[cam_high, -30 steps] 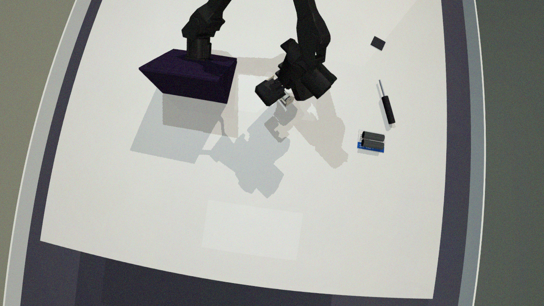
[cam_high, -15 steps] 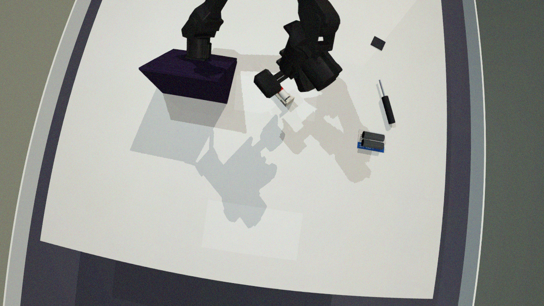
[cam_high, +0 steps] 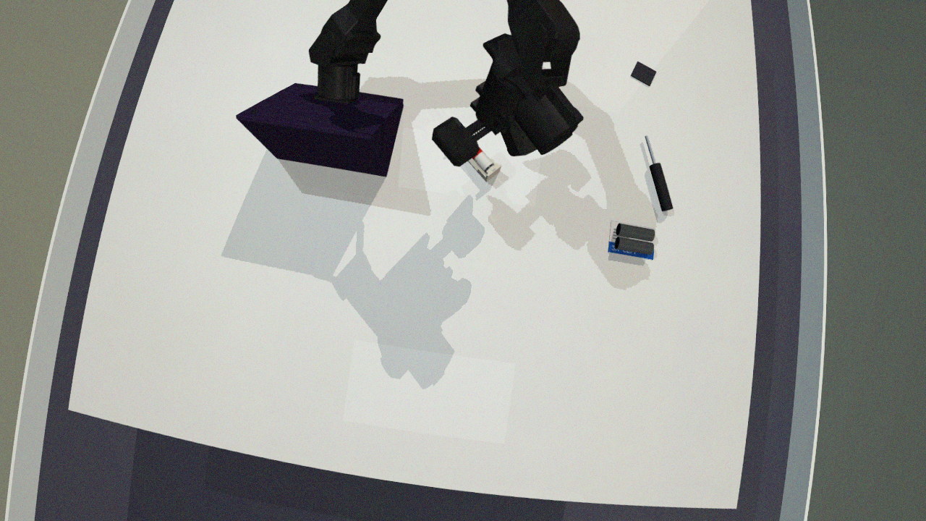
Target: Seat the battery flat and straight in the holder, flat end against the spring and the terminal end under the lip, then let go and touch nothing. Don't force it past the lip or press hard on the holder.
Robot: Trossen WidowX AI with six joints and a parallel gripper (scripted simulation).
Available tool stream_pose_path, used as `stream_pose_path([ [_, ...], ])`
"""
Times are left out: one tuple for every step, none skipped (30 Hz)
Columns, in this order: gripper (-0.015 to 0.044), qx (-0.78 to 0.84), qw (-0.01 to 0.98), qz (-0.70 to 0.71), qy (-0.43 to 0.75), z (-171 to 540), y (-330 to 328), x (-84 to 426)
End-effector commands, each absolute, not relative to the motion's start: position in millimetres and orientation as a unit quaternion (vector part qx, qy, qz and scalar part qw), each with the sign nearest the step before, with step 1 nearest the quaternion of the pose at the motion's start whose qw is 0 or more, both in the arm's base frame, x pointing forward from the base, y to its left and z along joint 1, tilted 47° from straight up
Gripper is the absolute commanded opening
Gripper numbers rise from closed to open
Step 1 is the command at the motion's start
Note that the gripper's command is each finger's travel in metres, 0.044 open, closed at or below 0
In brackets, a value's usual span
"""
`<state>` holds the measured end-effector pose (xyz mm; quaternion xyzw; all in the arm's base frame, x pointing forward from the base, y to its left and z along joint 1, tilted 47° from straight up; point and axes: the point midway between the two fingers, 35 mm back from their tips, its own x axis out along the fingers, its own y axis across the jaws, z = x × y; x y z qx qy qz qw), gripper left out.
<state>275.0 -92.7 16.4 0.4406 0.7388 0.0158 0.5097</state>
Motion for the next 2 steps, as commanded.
stream_pose_path([
  [0.044, 0.437, 0.512, 0.017, 0.739, 17.5, -93.4, 274.8],
  [0.044, 0.437, 0.512, 0.017, 0.739, 17.5, -93.4, 274.8],
])
